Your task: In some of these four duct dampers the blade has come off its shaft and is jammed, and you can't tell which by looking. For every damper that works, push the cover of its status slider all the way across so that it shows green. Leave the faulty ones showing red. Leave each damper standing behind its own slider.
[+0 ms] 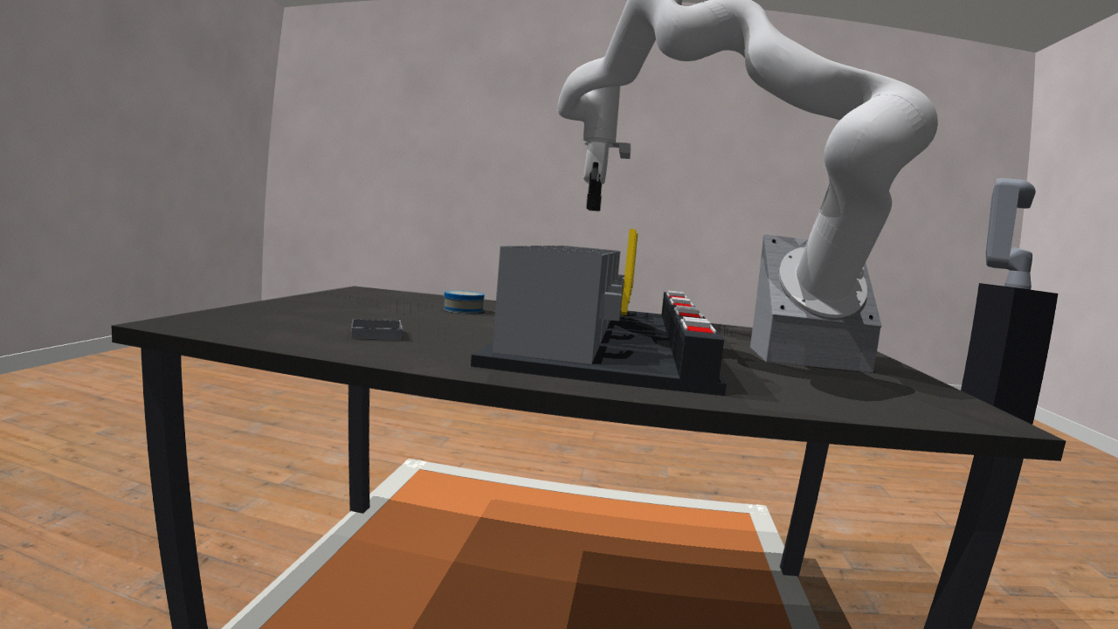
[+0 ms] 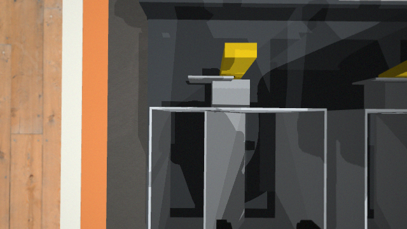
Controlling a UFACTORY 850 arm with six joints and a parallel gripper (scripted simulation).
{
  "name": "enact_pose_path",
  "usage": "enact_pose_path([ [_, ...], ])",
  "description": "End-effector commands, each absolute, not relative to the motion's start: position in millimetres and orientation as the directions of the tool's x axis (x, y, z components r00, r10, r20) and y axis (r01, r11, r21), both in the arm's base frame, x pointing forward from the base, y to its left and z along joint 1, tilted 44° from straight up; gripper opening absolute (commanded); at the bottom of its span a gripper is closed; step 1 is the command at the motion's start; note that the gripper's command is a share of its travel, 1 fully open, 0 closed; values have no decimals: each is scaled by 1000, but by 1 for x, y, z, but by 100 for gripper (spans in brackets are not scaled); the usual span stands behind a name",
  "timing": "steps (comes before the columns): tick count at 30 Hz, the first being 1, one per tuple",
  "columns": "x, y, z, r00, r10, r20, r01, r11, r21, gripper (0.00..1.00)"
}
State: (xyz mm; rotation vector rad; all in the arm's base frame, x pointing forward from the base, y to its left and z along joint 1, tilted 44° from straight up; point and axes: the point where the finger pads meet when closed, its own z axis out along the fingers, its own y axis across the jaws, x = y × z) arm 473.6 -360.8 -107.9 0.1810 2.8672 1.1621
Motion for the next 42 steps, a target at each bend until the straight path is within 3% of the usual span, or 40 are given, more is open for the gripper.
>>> enact_pose_path([
  [1,474,-362,-107,-992,125,3,92,713,695,39],
  [32,474,-362,-106,-992,125,2,91,713,695,39],
  [42,492,-307,-46,-992,124,-1,89,712,697,39],
])
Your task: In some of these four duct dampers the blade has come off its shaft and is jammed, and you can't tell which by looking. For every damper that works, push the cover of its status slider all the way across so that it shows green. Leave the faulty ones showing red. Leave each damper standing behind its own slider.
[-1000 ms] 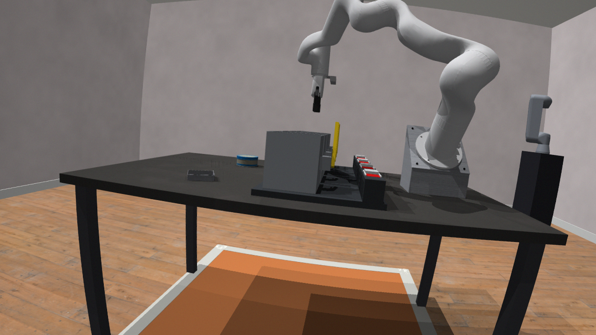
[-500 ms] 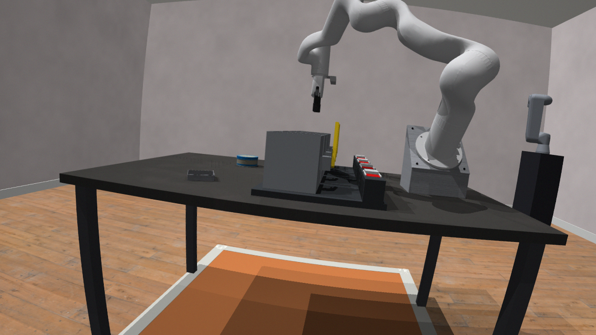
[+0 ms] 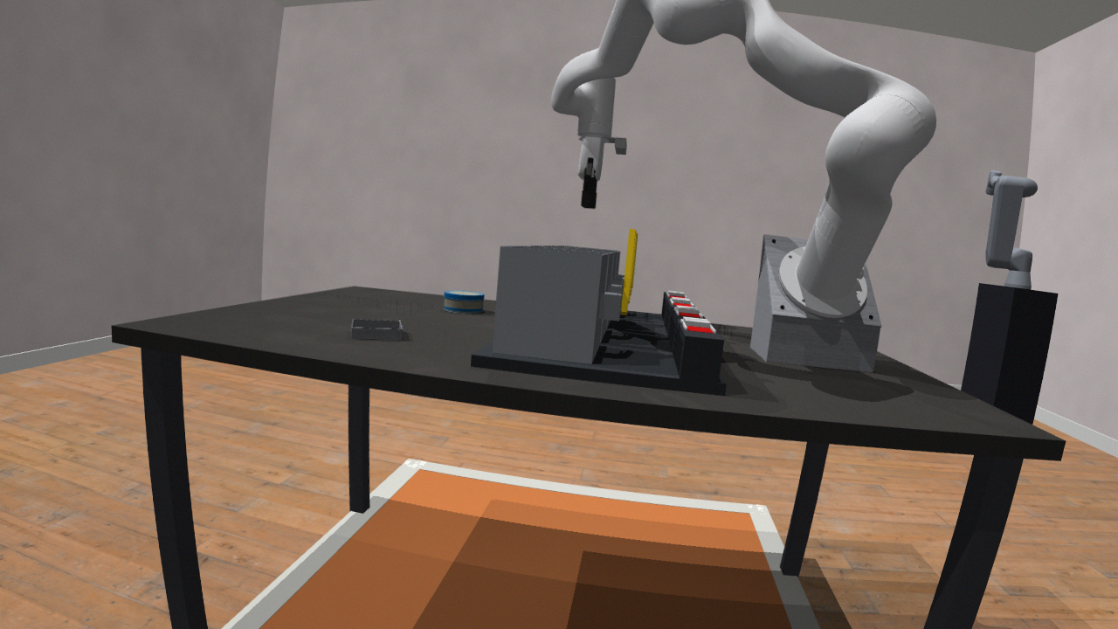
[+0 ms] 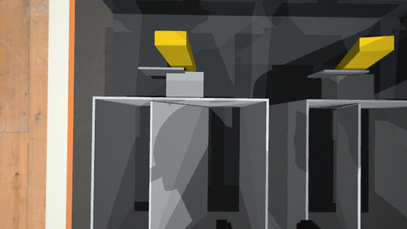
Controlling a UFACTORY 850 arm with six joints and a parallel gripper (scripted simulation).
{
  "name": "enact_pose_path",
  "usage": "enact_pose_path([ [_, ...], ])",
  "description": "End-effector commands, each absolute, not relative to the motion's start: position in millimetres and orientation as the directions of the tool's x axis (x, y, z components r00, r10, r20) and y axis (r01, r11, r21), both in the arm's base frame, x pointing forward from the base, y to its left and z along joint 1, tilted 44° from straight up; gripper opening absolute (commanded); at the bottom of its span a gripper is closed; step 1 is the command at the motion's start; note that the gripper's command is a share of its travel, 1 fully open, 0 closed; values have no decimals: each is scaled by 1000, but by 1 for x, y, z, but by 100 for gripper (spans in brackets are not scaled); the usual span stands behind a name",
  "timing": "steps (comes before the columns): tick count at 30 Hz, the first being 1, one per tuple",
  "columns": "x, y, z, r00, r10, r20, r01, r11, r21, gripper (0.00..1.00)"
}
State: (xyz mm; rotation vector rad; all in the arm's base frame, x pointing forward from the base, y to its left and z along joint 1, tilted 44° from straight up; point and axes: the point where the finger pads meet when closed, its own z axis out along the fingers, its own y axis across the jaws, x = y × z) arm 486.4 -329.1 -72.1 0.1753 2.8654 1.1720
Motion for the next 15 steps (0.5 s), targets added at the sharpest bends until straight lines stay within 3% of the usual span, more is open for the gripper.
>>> enact_pose_path([
  [1,493,-302,-41,-992,124,-1,89,712,697,39],
  [15,492,-231,21,-992,125,2,91,713,695,39],
])
